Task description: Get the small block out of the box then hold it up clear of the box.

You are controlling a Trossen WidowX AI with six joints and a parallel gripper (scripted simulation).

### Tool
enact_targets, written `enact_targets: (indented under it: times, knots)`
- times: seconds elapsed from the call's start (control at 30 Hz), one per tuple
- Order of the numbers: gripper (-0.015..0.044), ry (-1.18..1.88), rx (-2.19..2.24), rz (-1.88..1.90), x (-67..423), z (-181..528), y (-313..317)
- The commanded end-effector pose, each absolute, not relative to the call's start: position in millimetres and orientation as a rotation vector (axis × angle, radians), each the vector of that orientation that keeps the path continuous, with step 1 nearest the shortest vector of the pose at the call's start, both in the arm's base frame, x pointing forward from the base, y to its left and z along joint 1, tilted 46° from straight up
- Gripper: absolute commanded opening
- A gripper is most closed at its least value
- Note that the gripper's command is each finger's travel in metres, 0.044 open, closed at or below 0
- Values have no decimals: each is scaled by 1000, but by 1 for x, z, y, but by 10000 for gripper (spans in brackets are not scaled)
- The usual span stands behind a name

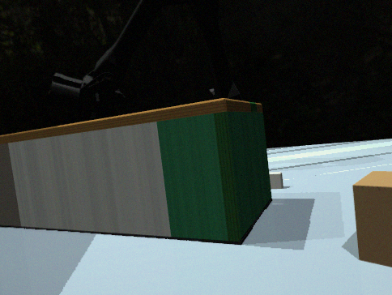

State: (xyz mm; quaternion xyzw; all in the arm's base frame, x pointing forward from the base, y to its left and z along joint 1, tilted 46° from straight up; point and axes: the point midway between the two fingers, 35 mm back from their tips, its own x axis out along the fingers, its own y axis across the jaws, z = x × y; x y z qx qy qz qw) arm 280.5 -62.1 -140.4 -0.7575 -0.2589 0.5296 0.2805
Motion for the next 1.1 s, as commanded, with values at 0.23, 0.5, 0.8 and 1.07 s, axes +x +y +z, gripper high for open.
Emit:
enact_targets:
  times: [0.23,0.5,0.8,1.07]
  knots:
    - [206,-694,-2022,1417,277,-148,-53]
    - [35,-695,-2023,1417,277,-147,-54]
    - [0,-712,-2042,1423,282,-124,-79]
    - [0,-694,-2026,1422,284,-104,-98]
